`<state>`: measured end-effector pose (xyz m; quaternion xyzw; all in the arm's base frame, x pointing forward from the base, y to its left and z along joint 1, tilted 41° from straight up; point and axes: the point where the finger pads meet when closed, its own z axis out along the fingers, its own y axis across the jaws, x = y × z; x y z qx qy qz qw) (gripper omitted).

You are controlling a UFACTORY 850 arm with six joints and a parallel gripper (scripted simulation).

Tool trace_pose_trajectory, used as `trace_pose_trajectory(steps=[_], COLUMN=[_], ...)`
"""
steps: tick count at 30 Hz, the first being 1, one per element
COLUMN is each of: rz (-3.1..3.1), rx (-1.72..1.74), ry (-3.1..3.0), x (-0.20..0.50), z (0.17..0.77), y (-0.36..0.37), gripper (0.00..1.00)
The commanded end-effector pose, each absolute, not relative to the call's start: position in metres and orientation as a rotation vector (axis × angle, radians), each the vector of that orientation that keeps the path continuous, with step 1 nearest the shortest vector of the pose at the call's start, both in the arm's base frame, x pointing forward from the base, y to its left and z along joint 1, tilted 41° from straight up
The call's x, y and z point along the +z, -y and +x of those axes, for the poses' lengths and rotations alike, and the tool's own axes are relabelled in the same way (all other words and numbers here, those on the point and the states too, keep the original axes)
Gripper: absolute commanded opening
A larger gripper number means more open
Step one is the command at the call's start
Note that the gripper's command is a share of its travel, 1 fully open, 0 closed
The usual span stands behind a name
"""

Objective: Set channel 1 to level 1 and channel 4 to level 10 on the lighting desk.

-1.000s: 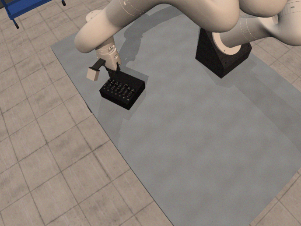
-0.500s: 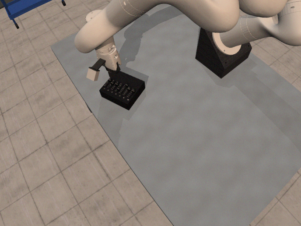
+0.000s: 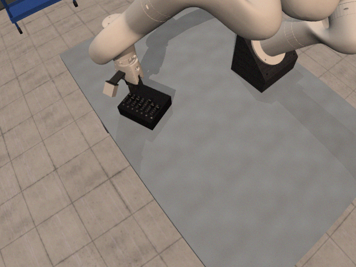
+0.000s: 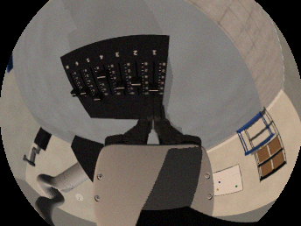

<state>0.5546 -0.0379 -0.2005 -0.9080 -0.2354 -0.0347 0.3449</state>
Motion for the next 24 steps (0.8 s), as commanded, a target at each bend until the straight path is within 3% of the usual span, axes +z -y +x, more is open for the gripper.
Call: trace_pose_trajectory(steps=[1, 24], rz=[-2.359, -2.359], rx=[-0.093, -0.093], ry=[0.612, 0.612], x=[-0.2011, -0.203], z=[0.5556, 0.5553], y=[0.0377, 0.0361], gripper=[0.0, 0.0])
